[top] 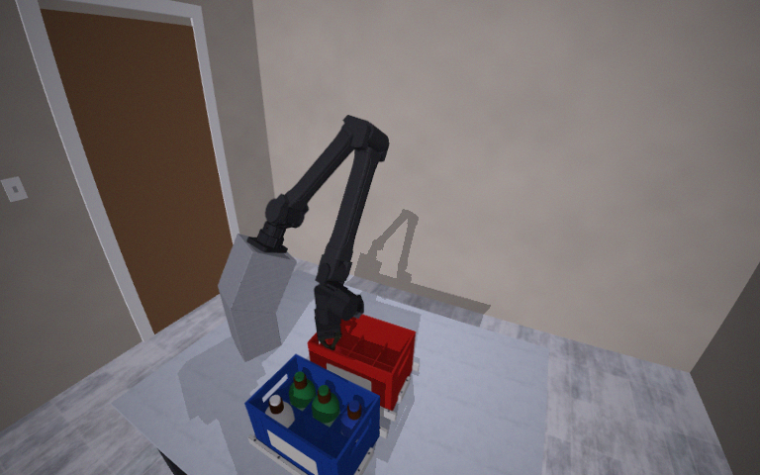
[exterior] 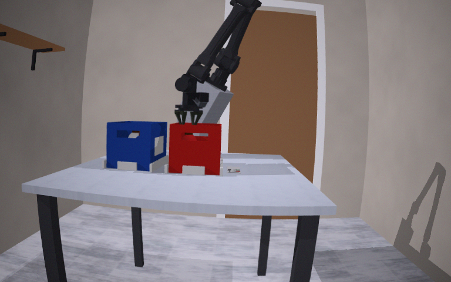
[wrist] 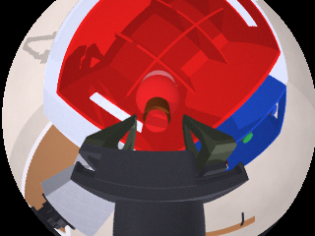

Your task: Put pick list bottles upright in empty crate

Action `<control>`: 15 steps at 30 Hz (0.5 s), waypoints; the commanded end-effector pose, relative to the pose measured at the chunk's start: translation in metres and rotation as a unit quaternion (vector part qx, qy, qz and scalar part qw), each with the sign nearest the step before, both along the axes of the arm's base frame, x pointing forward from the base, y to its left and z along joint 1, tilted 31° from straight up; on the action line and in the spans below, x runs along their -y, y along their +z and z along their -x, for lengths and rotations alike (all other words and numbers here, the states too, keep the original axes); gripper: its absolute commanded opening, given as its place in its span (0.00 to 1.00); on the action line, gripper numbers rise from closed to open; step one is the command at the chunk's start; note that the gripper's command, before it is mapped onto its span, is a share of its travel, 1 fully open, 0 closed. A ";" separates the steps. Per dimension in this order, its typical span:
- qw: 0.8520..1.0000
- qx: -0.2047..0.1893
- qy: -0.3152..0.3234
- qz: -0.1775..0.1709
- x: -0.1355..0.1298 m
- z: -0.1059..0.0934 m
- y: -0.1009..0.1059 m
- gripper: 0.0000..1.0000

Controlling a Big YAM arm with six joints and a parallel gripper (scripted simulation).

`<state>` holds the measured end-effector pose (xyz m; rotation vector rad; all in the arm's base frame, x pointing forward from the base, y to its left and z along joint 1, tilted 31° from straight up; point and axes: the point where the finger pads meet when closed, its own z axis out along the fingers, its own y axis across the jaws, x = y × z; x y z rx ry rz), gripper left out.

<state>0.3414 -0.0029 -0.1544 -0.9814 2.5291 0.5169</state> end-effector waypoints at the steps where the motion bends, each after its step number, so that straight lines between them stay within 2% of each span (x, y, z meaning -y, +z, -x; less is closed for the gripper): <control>1: 1.000 0.014 -0.003 0.006 0.014 -0.008 0.013 0.61; 5: 1.000 0.008 -0.003 0.003 0.016 0.001 0.021 0.61; 15: 1.000 0.009 -0.002 0.003 0.029 0.007 0.044 0.61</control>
